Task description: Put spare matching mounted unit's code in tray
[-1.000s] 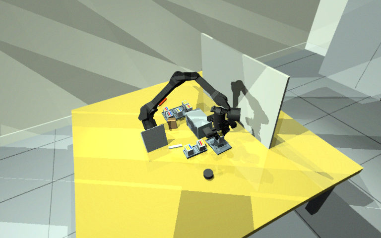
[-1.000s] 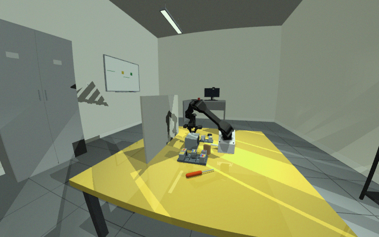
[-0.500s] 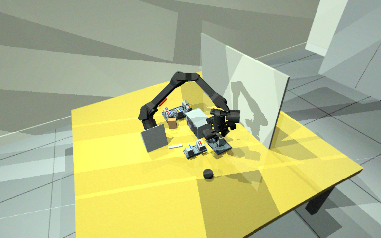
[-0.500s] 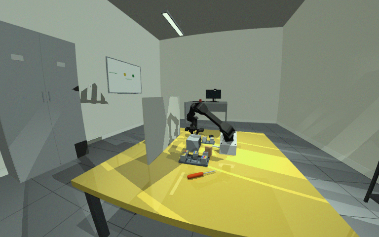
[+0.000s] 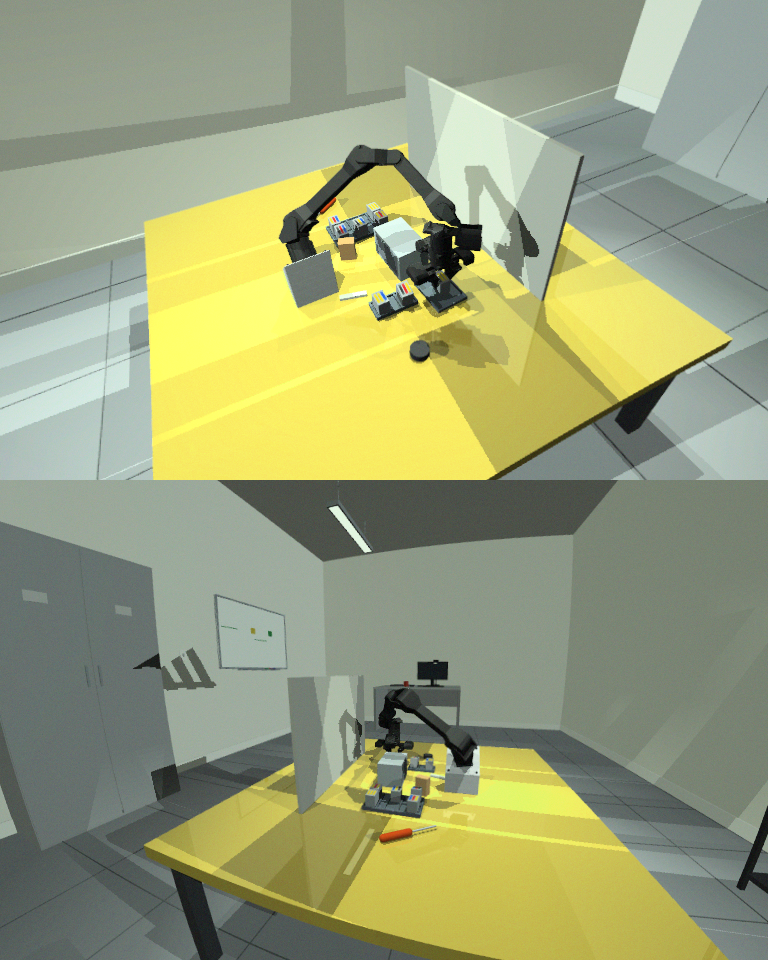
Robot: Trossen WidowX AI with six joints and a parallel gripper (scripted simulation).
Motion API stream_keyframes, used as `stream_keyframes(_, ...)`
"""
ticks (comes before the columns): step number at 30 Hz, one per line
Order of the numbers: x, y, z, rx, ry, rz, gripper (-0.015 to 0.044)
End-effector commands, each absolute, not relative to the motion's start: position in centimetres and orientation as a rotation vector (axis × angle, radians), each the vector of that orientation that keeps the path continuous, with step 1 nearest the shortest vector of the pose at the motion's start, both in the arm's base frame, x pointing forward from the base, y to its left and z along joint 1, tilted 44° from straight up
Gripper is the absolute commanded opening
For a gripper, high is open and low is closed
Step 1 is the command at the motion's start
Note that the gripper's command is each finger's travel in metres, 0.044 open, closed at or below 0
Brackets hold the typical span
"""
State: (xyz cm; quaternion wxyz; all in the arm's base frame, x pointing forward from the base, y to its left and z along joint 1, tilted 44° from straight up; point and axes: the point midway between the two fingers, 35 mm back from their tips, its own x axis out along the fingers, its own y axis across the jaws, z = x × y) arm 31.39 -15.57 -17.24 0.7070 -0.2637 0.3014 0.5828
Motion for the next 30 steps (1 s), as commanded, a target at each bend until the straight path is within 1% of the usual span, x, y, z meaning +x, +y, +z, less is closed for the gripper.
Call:
stream_keyframes(1, 31.4, -15.6, -17.2, -0.586, 0.67, 1.294, 0.0157)
stream_keyframes(12, 31.4, -15.6, -17.2, -0.586, 0.67, 1.294, 0.044)
stream_keyframes(14, 31.4, -16.5, -16.4, -0.587, 0.671, 1.293, 0.044)
stream_keyframes(18, 30.4, -21.2, -11.4, -0.585, 0.673, 1.29, 0.044)
stream_keyframes(20, 29.8, -22.6, -9.6, -0.583, 0.672, 1.29, 0.044)
stream_keyframes(30, 30.0, -23.0, -9.7, -0.593, 0.673, 1.262, 0.044)
